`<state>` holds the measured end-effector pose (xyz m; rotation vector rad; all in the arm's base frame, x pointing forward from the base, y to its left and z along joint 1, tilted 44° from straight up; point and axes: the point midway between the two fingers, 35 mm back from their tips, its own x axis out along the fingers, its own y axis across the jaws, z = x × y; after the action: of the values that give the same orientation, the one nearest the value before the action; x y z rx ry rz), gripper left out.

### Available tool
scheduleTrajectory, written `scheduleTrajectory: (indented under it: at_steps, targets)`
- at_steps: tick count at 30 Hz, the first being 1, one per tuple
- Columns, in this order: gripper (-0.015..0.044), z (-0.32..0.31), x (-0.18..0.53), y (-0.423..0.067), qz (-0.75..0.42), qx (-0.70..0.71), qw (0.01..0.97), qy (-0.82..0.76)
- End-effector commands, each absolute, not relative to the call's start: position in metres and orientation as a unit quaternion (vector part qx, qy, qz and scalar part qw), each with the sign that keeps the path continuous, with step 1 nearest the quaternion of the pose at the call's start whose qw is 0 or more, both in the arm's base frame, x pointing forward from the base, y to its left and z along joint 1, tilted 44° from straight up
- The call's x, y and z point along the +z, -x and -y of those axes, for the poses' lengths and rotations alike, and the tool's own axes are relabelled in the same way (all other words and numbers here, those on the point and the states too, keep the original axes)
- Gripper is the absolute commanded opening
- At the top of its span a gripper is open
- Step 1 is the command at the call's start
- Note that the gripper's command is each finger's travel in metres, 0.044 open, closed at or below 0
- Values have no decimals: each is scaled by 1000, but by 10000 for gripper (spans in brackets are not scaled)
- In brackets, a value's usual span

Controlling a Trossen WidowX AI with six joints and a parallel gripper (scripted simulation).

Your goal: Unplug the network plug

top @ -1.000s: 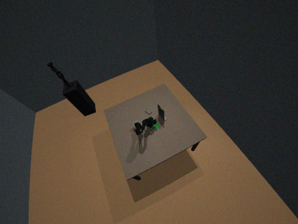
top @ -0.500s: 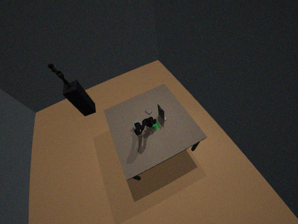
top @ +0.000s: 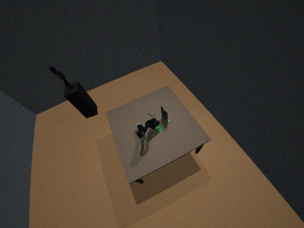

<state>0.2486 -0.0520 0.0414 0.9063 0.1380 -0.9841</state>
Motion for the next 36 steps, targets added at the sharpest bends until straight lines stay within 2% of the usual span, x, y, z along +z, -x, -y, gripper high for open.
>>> scheduleTrajectory:
  at_steps: [1, 36]
  targets:
    - [156, 48, 45, -250, -61, -455, 781, -423]
    - [156, 25, 68, -247, -62, -457, 780, -422]
